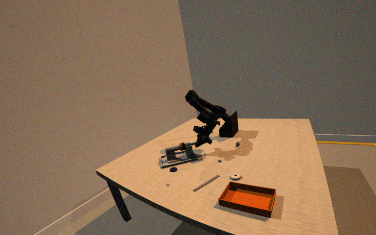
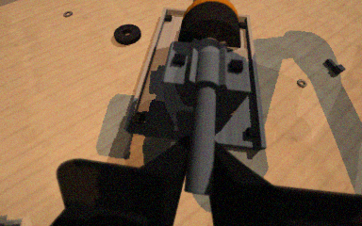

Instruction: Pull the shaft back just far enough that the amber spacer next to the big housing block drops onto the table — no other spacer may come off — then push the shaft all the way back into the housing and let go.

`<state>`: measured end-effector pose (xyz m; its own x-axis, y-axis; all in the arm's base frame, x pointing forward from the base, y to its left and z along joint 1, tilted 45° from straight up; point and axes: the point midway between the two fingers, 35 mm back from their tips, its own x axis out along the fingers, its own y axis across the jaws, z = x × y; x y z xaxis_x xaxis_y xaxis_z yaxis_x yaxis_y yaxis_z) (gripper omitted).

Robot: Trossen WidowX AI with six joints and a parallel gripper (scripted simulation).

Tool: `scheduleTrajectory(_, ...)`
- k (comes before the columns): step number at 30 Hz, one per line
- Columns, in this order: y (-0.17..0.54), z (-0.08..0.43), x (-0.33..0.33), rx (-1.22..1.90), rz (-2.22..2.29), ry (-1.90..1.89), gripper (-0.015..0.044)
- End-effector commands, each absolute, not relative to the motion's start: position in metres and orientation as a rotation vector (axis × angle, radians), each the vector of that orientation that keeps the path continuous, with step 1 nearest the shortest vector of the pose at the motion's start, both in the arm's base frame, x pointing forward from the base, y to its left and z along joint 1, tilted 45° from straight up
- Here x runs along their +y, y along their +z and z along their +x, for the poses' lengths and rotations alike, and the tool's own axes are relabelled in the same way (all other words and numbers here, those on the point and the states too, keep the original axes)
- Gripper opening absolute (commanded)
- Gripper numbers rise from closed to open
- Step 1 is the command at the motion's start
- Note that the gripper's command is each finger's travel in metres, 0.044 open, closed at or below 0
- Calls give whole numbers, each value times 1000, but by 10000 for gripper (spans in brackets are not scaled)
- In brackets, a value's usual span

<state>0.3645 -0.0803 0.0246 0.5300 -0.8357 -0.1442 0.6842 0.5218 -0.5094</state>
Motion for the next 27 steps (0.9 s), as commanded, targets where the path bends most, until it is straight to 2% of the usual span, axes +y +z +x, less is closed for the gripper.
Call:
scheduleTrajectory(1, 24, 364, -80, 397, -417, -942, 0)
scheduleTrajectory(27, 23, 362, -79, 397, -417, -942, 0)
